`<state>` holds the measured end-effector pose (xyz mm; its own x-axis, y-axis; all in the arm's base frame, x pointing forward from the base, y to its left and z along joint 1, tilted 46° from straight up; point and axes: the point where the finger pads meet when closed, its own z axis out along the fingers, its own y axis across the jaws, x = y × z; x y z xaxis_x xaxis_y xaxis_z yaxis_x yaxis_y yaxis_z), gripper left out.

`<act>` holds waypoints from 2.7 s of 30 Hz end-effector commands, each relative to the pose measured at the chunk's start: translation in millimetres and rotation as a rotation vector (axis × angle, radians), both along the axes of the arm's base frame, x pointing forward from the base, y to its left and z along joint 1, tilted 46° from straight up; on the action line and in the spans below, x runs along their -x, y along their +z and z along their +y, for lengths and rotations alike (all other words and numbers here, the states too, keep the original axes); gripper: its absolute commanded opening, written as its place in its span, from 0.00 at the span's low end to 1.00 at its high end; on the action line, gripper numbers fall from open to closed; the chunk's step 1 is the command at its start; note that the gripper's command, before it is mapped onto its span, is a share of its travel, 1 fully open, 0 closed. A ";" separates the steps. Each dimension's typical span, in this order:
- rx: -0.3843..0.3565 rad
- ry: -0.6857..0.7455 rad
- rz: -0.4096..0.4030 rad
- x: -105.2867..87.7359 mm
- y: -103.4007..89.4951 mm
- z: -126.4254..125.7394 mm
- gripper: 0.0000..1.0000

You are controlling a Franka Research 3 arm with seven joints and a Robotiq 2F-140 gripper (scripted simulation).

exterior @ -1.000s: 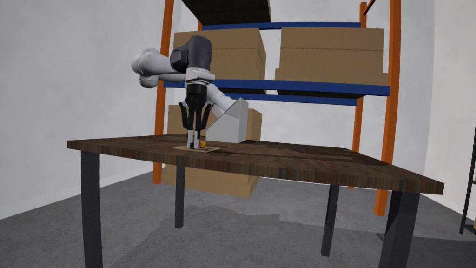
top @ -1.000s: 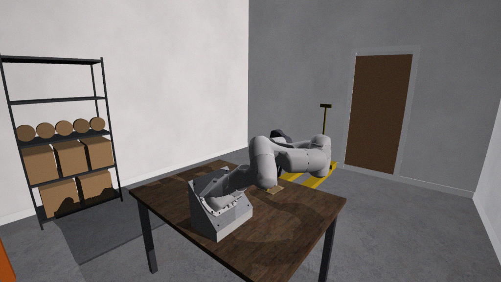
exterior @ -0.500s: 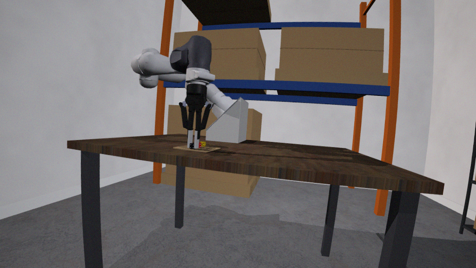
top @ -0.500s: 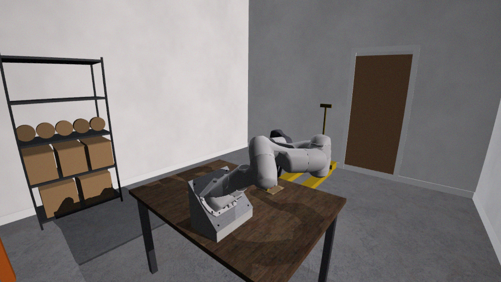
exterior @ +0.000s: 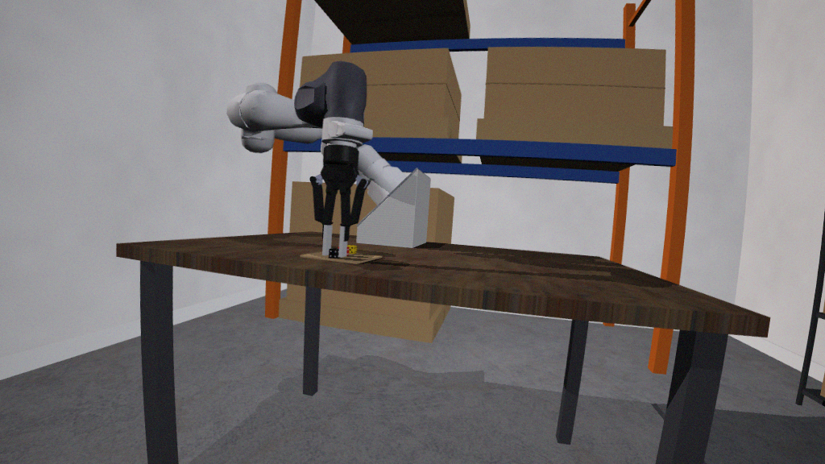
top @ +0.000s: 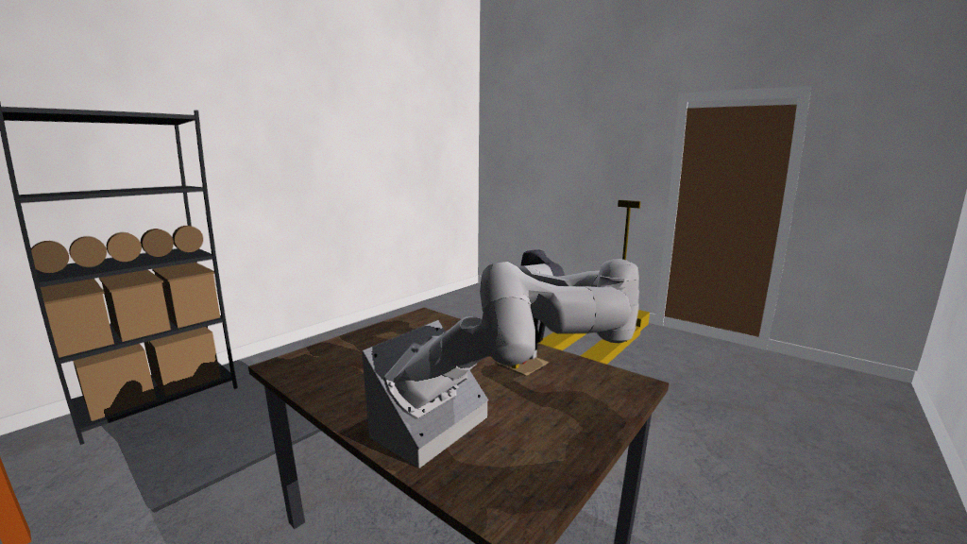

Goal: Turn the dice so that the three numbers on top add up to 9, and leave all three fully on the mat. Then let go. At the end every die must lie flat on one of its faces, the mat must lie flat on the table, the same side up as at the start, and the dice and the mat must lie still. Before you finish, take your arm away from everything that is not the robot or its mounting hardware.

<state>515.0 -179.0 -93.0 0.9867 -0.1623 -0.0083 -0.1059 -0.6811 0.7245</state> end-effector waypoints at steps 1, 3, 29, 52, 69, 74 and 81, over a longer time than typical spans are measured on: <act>-0.004 0.003 0.001 -0.8 -1.5 -0.3 0.21; -0.004 0.003 0.001 -0.8 -1.5 -0.3 0.21; -0.004 0.003 0.001 -8.8 43.9 46.5 0.21; -0.004 0.003 0.001 -11.7 60.7 63.8 1.00; -0.004 0.003 0.001 -12.0 62.3 65.4 1.00; -0.004 0.003 0.001 -13.4 70.3 73.6 1.00; -0.004 0.003 0.001 -16.9 89.9 93.7 1.00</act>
<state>532.5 -91.6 -13.5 0.9875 -0.1575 -0.0019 -0.1086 -0.6897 0.7159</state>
